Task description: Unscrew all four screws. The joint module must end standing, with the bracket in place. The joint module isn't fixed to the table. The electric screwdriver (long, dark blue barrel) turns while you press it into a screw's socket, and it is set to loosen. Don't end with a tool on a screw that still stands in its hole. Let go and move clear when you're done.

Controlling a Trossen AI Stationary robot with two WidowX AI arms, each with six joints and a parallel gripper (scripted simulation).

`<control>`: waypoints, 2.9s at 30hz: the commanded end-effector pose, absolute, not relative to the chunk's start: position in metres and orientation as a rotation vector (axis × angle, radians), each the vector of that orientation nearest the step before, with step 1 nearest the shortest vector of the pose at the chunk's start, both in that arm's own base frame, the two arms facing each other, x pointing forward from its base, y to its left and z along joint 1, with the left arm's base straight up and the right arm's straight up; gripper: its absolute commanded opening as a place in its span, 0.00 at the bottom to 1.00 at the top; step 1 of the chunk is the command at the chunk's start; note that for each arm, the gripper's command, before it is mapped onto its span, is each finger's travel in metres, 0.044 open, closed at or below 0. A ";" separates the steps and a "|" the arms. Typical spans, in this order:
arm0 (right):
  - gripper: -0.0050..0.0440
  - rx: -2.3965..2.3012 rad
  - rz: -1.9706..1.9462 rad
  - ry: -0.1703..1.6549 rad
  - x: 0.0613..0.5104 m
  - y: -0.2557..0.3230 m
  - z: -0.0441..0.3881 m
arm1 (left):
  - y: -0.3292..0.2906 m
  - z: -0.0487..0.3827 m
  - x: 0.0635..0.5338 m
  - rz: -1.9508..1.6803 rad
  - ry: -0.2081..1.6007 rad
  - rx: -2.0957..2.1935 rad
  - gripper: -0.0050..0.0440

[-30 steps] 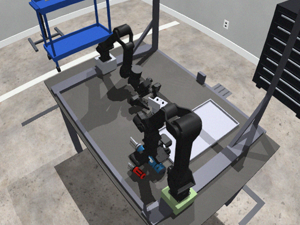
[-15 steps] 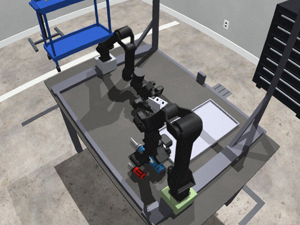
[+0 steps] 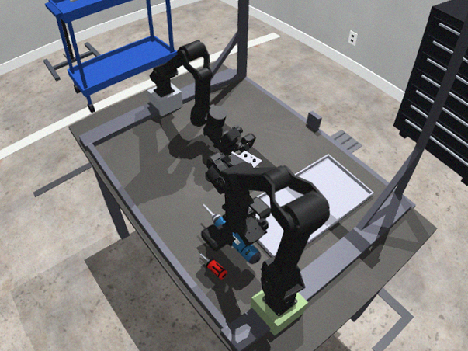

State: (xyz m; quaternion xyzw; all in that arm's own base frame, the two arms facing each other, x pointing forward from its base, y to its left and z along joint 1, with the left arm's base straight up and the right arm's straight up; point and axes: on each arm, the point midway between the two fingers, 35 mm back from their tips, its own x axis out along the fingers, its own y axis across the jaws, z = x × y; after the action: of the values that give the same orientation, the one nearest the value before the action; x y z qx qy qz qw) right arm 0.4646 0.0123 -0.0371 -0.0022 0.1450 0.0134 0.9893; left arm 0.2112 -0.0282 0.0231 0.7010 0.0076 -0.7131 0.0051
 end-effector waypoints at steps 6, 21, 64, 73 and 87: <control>0.59 -0.003 0.027 0.259 0.469 0.013 -0.025 | -0.033 0.039 0.224 -2.158 0.017 2.202 0.43; 0.59 -0.003 0.027 0.259 0.469 0.013 -0.025 | -0.076 0.088 0.243 -1.756 0.007 1.568 0.43; 0.59 -0.003 0.027 0.259 0.469 0.013 -0.025 | -0.143 0.134 0.256 -1.172 0.019 0.769 0.43; 0.59 -0.003 0.027 0.259 0.469 0.013 -0.025 | -0.159 0.142 0.259 -1.067 0.030 0.649 0.43; 0.59 -0.003 0.027 0.259 0.469 0.013 -0.025 | -0.188 0.157 0.263 -0.860 0.032 0.405 0.43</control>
State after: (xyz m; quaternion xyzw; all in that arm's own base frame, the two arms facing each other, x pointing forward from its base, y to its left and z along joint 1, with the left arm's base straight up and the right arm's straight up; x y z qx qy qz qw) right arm 0.4645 0.0123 -0.0371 -0.0022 0.1449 0.0134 0.9894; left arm 0.2601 -0.1764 0.1406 0.2242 0.0425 -0.4470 0.8650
